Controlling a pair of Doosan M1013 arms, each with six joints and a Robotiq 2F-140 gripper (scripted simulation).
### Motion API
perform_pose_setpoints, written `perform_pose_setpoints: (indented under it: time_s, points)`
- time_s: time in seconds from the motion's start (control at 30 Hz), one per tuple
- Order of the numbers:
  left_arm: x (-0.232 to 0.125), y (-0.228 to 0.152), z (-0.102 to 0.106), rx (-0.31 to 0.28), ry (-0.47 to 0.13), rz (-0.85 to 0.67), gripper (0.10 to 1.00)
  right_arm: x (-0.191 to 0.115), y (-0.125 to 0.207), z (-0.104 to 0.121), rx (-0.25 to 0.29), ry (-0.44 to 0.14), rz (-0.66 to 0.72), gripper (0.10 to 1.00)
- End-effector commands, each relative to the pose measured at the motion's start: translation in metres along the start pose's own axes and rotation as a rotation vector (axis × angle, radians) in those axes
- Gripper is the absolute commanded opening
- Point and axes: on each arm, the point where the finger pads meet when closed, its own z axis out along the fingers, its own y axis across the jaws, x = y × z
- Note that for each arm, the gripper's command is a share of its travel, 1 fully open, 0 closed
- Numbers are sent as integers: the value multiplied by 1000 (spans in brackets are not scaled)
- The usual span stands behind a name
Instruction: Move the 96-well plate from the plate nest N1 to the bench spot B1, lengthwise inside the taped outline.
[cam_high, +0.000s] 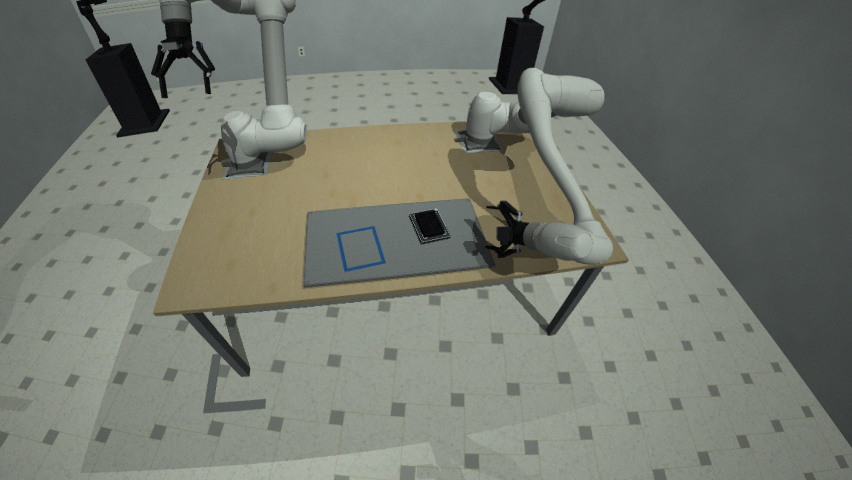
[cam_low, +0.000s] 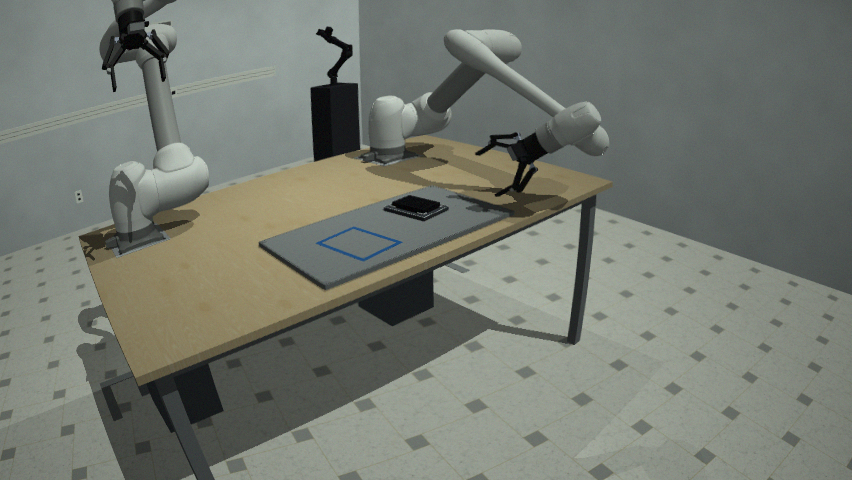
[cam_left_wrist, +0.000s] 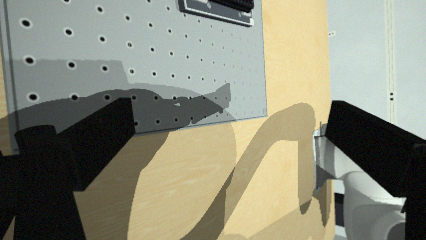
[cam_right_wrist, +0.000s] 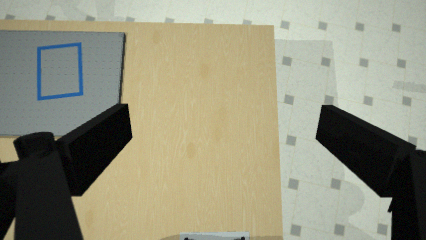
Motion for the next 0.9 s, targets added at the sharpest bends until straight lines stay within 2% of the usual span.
perform_pose_setpoints:
  time_s: [0.0, 0.13, 0.2, 0.47, 0.7, 0.77, 0.87]
  points:
    - [18, 2, 15, 66, -38, -156, 1000, 0, 0, 0, 0, 1, 0, 1000]
    - [30, 3, 28, 121, -61, -274, 1000, 0, 0, 0, 0, 1, 0, 1000]
    - [30, 3, 28, 121, -61, -274, 1000, 0, 0, 0, 0, 1, 0, 1000]
    - [53, 6, 52, 246, -86, -505, 1000, 0, 0, 0, 0, 1, 0, 1000]
    - [71, 10, 73, 368, -79, -702, 1000, 0, 0, 0, 0, 1, 0, 1000]
    - [71, 10, 73, 368, -79, -702, 1000, 0, 0, 0, 0, 1, 0, 1000]
    - [79, 13, 81, 423, -68, -784, 1000, 0, 0, 0, 0, 1, 0, 1000]
